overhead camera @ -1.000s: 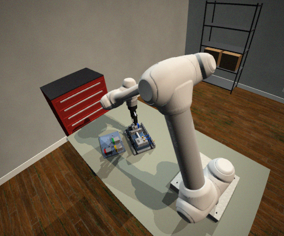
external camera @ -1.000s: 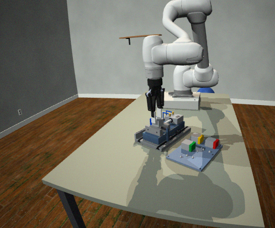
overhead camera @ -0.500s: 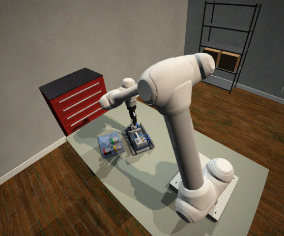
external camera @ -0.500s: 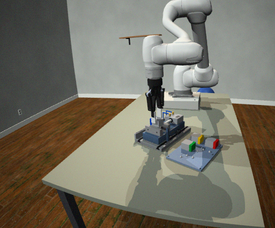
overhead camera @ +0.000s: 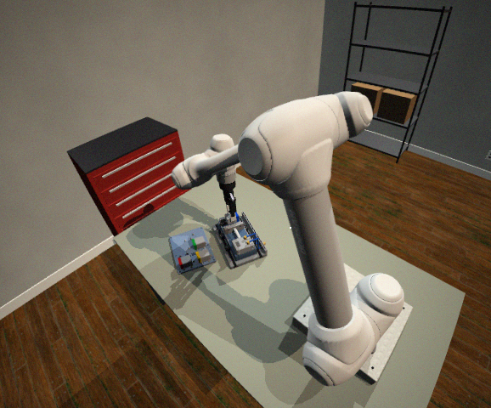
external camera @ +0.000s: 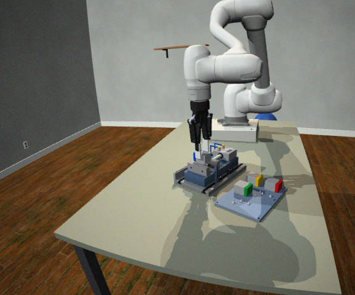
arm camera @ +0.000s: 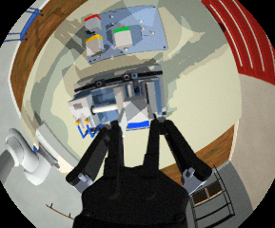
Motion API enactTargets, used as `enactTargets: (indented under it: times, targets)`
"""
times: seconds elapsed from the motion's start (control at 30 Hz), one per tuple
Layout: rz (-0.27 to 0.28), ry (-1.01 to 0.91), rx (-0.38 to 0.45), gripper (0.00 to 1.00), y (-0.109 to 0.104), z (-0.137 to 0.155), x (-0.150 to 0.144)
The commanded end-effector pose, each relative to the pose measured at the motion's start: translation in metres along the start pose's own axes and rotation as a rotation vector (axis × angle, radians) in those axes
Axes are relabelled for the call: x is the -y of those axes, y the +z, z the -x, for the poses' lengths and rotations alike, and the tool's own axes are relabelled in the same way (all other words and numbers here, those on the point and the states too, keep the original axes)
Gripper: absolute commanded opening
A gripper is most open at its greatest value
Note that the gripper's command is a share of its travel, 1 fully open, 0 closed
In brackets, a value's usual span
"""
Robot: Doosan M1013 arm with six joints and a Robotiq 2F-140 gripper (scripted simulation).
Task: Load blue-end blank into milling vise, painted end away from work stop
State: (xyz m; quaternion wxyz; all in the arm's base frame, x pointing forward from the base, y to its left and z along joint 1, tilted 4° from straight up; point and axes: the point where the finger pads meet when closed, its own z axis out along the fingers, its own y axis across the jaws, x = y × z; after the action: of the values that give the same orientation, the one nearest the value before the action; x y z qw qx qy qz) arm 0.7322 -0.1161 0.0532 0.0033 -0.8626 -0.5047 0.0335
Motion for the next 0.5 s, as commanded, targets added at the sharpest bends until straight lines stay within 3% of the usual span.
enactTargets:
  times: [0.0,0.47]
  targets:
    - [0.000,0.000,0.000,0.00,-0.0003,0.0000,0.0000]
    - [0.000,0.000,0.000,0.00,-0.0019,0.0001,0.0000]
